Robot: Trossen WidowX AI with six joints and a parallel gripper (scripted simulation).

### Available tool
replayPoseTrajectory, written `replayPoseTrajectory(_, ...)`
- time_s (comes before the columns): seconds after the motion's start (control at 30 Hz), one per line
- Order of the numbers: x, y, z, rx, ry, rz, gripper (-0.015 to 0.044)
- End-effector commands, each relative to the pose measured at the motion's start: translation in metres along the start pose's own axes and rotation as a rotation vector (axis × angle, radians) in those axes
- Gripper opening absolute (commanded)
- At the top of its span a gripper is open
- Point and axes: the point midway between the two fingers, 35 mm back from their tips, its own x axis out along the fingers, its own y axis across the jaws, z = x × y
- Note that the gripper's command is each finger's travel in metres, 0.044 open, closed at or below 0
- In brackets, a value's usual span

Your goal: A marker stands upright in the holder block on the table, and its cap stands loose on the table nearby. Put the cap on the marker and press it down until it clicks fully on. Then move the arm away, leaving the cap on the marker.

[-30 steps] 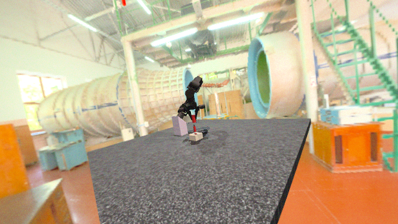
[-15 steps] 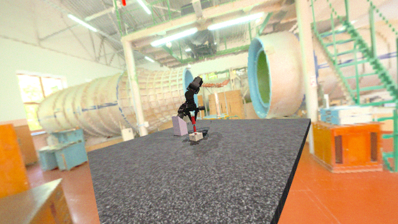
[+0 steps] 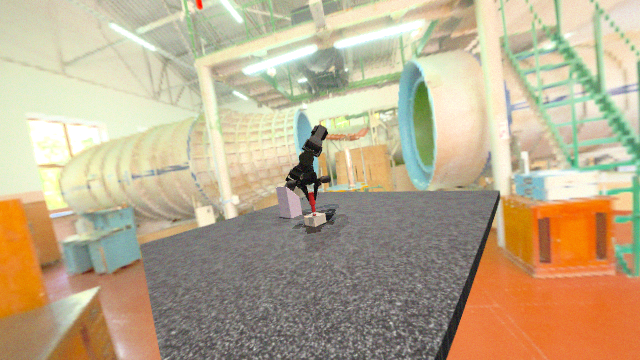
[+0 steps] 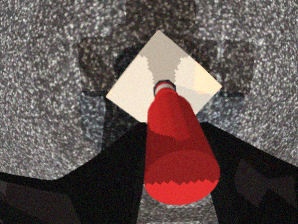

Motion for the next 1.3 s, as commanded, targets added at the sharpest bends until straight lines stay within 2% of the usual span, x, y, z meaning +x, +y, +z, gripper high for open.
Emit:
replayPoseTrajectory(0.0,0.006,0.0,0.0,0.006,0.001,0.004,0.0)
replayPoseTrajectory(0.6,0.026,0.0,-0.002,0.005,0.002,0.006,0.0)
replayPoseTrajectory(1.13,0.026,-0.001,-0.002,0.001,0.004,0.001,0.042)
replayPoseTrajectory(1.17,0.026,-0.001,-0.002,0.001,0.004,0.001,0.044)
replayPoseTrajectory(1.27,0.014,0.0,0.0,0.001,0.002,0.0,0.044)
